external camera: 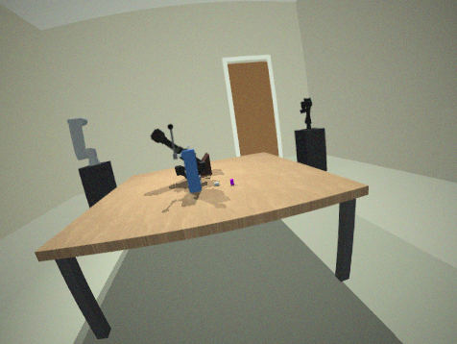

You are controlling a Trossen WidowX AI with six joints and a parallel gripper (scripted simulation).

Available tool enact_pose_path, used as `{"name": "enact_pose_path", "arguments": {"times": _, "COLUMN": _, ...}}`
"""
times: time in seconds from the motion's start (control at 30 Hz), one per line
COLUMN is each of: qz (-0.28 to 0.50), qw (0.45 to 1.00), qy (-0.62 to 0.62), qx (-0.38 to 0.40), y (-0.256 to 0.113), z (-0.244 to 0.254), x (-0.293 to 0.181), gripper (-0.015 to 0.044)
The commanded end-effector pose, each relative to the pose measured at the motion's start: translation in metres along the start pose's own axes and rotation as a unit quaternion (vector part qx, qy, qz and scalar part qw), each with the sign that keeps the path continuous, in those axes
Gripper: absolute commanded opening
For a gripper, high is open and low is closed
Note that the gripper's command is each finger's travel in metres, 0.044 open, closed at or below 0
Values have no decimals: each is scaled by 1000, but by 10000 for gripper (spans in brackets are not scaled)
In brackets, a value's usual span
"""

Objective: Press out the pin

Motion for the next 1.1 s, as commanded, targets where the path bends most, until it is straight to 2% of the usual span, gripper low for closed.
{"name": "enact_pose_path", "arguments": {"times": 0.0, "qz": -2, "qw": 1000, "qy": -2, "qx": 1, "y": 0, "z": 0, "x": 1, "gripper": 300}}
{"name": "enact_pose_path", "arguments": {"times": 0.4, "qz": -1, "qw": 1000, "qy": -2, "qx": 2, "y": -2, "z": 1, "x": 3, "gripper": 300}}
{"name": "enact_pose_path", "arguments": {"times": 0.8, "qz": 0, "qw": 1000, "qy": 0, "qx": 3, "y": -58, "z": -1, "x": 37, "gripper": 300}}
{"name": "enact_pose_path", "arguments": {"times": 0.9, "qz": -1, "qw": 1000, "qy": -1, "qx": 2, "y": -61, "z": -1, "x": 38, "gripper": 300}}
{"name": "enact_pose_path", "arguments": {"times": 1.07, "qz": 15, "qw": 1000, "qy": 6, "qx": 16, "y": -59, "z": -2, "x": 71, "gripper": 431}}
Point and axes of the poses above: the point midway between the two fingers, 35 mm back from their tips, its own y axis out along the fingers, its own z axis across the jaws, x = y × z, the point moved 1 cm from there along -y, back along the fingers, and after that the axes turned 2 degrees about -y, right-handed, at the moved point
